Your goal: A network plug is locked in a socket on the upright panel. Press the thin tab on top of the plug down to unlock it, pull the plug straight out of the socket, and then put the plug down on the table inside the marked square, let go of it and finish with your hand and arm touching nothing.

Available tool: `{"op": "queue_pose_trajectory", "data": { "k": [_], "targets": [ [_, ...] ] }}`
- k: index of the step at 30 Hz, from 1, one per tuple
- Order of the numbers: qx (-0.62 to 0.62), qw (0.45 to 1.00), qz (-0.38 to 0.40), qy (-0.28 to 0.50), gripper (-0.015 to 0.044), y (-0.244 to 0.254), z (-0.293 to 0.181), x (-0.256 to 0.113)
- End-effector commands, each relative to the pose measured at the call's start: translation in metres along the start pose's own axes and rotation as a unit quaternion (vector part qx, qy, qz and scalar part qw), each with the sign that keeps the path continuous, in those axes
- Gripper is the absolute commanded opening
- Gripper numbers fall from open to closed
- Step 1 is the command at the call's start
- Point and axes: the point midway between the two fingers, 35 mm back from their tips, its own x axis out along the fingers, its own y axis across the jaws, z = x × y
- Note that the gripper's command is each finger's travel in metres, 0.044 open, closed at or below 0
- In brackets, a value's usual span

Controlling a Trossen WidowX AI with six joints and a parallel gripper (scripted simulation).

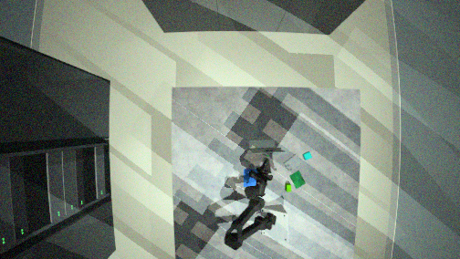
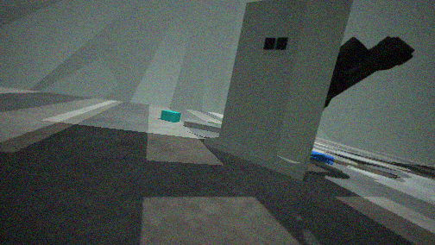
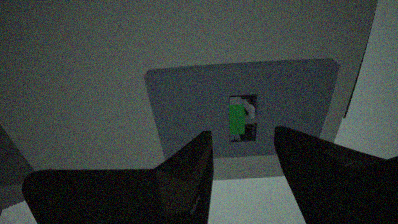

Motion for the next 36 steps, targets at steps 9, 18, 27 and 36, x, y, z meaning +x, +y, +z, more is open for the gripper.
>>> {"op": "queue_pose_trajectory", "data": {
  "k": [9, 18, 27, 36],
  "targets": [
    [0.002, 1.0, -0.003, -0.001, 0.0156, -0.001, 0.005, 0.017],
    [0.002, 1.0, -0.004, -0.001, 0.0129, 0.0, 0.006, 0.023],
    [0.002, 1.0, -0.004, -0.001, 0.0069, 0.0, 0.006, 0.023],
    [0.002, 1.0, -0.004, -0.001, 0.0009, 0.0, 0.006, 0.023]
  ]
}}
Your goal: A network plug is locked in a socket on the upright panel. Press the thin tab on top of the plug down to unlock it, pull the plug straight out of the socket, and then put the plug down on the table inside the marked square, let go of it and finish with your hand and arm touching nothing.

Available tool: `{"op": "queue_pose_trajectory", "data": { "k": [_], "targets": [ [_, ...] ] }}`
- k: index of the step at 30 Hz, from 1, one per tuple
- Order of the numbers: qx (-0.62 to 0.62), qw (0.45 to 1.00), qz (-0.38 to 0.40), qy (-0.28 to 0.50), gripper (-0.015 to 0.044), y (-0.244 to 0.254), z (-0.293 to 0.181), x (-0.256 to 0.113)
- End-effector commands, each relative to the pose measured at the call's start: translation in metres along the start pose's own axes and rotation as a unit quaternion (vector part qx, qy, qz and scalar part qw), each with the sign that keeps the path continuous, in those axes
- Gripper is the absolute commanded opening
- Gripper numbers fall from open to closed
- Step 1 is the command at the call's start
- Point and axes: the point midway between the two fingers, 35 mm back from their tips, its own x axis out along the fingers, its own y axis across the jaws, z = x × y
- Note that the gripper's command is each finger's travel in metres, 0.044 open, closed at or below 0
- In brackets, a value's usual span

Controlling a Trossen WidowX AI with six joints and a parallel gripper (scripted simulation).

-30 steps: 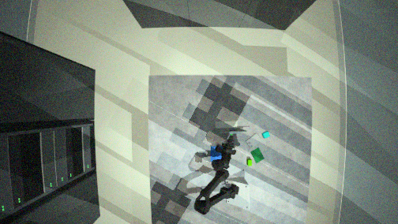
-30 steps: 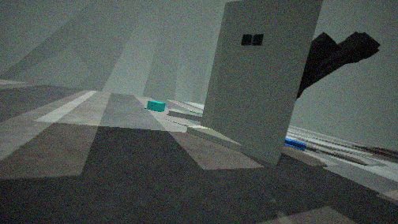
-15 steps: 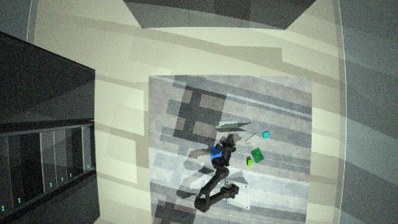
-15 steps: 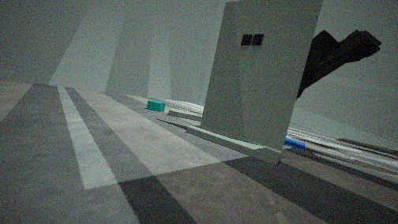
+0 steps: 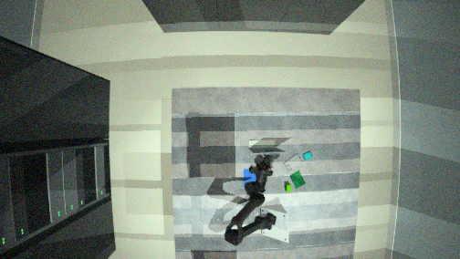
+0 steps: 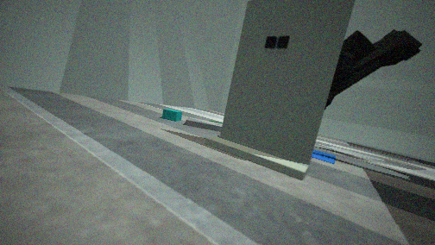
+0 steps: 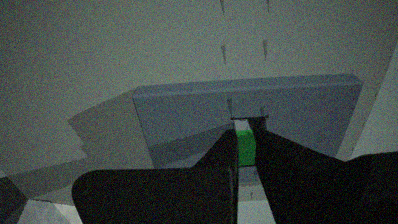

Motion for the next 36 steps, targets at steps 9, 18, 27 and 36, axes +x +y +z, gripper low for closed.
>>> {"op": "queue_pose_trajectory", "data": {
  "k": [9, 18, 27, 36],
  "targets": [
    [0.002, 1.0, 0.0, -0.001, 0.0, 0.0, 0.0, -0.002],
    [0.002, 1.0, 0.0, -0.001, 0.0, 0.0, -0.002, -0.007],
    [0.002, 1.0, 0.0, 0.0, 0.0, 0.0, -0.003, -0.012],
    [0.002, 1.0, 0.0, 0.0, 0.0, 0.0, -0.005, -0.017]
  ]
}}
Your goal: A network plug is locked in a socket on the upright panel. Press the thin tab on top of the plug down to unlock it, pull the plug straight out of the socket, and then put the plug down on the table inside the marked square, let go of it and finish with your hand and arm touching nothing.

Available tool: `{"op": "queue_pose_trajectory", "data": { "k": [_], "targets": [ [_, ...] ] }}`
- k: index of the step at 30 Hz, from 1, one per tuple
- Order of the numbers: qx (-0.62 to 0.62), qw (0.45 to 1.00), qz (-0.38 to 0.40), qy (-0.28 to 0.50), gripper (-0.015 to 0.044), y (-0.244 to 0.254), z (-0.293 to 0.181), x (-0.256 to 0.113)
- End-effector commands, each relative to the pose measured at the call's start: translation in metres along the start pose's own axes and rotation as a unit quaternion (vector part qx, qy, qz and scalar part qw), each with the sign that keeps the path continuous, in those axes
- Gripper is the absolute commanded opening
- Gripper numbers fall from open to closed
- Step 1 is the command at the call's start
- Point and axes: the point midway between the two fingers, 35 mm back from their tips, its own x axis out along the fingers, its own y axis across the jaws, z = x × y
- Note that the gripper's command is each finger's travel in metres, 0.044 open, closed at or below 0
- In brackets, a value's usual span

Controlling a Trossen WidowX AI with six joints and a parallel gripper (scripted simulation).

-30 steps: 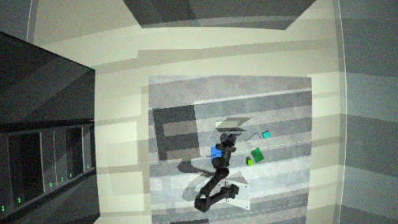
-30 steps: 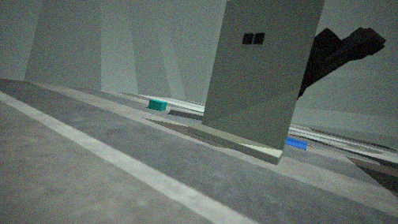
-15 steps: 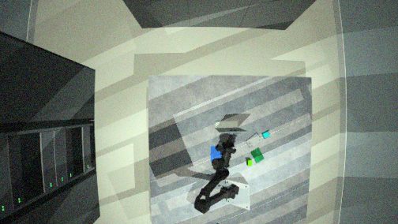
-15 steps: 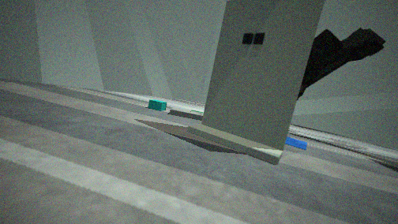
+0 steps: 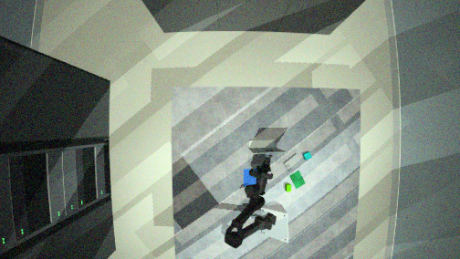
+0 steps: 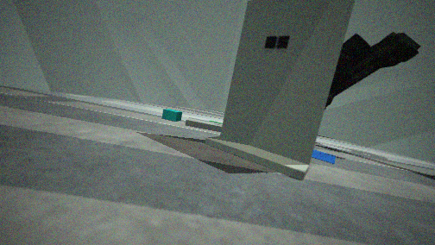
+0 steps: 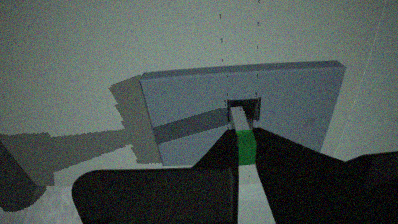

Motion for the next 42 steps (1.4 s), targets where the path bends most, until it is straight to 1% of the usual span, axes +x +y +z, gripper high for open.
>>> {"op": "queue_pose_trajectory", "data": {
  "k": [1, 42],
  "targets": [
    [0.001, 1.0, 0.0, -0.002, 0.0, 0.0, 0.0, -0.003],
    [0.001, 1.0, 0.001, -0.001, 0.0, 0.0, -0.009, -0.027]
  ]
}}
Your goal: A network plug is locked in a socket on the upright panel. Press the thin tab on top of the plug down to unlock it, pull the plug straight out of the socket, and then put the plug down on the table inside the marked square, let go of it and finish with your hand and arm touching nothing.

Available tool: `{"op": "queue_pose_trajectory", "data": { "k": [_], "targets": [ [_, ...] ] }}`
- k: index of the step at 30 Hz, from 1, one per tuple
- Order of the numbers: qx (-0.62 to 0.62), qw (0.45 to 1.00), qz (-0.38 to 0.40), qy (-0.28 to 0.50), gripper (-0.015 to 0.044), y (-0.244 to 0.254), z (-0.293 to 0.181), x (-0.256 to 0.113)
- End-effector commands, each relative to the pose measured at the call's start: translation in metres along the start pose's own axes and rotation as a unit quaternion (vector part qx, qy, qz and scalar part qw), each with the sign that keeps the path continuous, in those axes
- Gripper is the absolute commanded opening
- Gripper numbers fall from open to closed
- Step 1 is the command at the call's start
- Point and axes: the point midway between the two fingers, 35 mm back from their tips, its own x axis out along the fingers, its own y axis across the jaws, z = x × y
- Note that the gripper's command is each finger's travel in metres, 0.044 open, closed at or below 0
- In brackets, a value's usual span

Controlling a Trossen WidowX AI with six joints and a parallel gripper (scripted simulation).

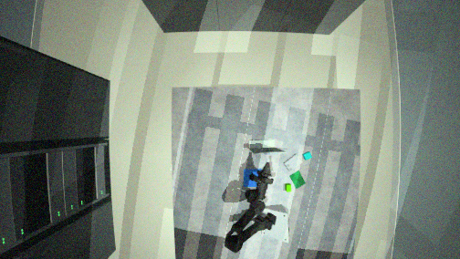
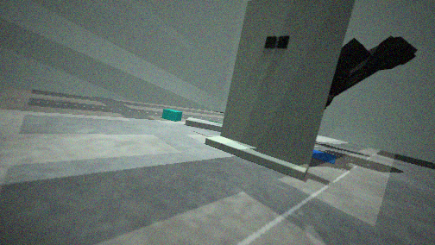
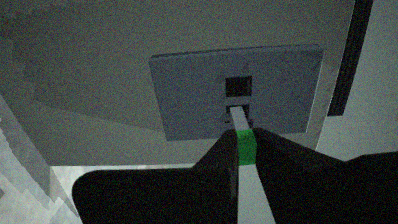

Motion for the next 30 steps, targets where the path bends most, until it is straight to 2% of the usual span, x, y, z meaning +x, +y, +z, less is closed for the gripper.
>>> {"op": "queue_pose_trajectory", "data": {
  "k": [1, 30],
  "targets": [
    [0.0, 1.0, 0.001, -0.001, 0.0, 0.0, -0.001, -0.003],
    [0.0, 1.0, 0.001, -0.001, 0.0, 0.0, -0.004, -0.017]
  ]
}}
